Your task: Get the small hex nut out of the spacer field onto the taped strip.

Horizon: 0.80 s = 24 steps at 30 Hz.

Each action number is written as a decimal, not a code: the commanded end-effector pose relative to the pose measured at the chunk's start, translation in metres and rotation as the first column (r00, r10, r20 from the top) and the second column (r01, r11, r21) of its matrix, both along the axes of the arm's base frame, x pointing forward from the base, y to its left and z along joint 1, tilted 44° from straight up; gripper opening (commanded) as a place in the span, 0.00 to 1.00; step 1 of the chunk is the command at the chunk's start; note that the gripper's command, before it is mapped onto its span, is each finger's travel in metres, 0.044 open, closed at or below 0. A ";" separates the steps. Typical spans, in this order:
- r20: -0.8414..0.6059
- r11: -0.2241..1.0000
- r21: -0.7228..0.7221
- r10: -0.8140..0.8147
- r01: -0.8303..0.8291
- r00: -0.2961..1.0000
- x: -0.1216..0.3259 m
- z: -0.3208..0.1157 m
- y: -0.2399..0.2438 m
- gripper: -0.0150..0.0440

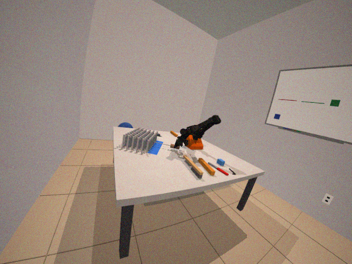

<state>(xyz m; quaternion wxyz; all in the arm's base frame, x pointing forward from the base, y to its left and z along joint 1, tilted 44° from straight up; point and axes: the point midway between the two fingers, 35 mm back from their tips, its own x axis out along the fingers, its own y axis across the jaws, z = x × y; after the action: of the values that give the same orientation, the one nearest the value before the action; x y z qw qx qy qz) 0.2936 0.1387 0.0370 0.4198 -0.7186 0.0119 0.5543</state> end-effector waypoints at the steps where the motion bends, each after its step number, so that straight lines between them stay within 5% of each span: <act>1: 0.009 1.000 0.002 0.005 -0.005 1.000 0.004 0.001 0.000 0.25; 24: 0.011 1.000 0.002 0.006 -0.006 1.000 0.016 -0.004 -0.003 0.25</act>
<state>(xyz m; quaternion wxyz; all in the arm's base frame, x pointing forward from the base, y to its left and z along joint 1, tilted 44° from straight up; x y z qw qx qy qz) 0.3064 0.1355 0.0320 0.4194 -0.7191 0.0109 0.5540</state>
